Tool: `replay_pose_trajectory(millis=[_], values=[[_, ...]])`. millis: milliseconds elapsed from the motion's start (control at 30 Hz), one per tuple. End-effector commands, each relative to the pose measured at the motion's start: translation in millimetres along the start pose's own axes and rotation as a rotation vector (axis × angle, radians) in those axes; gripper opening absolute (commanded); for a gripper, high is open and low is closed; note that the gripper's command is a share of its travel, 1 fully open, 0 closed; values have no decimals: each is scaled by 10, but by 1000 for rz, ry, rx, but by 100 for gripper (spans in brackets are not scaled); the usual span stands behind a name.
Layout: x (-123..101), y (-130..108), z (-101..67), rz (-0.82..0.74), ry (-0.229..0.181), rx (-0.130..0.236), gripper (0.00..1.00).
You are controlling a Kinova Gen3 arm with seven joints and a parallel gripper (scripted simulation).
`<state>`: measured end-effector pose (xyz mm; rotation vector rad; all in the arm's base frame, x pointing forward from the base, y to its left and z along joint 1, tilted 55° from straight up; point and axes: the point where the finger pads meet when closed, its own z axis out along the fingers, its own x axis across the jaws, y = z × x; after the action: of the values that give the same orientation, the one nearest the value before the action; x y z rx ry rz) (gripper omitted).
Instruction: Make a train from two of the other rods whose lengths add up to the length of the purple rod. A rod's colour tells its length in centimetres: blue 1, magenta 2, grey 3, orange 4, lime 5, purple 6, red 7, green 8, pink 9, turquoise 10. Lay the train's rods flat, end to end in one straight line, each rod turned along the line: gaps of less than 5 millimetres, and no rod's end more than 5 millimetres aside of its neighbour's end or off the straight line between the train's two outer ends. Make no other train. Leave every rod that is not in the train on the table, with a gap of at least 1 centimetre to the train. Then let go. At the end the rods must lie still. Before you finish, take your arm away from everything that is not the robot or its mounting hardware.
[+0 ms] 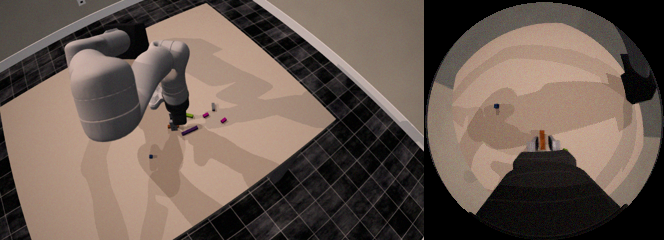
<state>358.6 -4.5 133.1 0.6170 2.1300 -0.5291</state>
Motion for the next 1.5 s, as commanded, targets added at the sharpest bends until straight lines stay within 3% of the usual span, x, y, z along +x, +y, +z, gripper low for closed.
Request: replay_pose_trajectory(millis=[0, 767, 800, 1467], values=[[21, -11, 8, 9, 4, 2, 54], [21, -11, 8, 9, 4, 2, 54], [21, -11, 8, 9, 4, 2, 24], [21, -11, 8, 9, 4, 2, 24]])
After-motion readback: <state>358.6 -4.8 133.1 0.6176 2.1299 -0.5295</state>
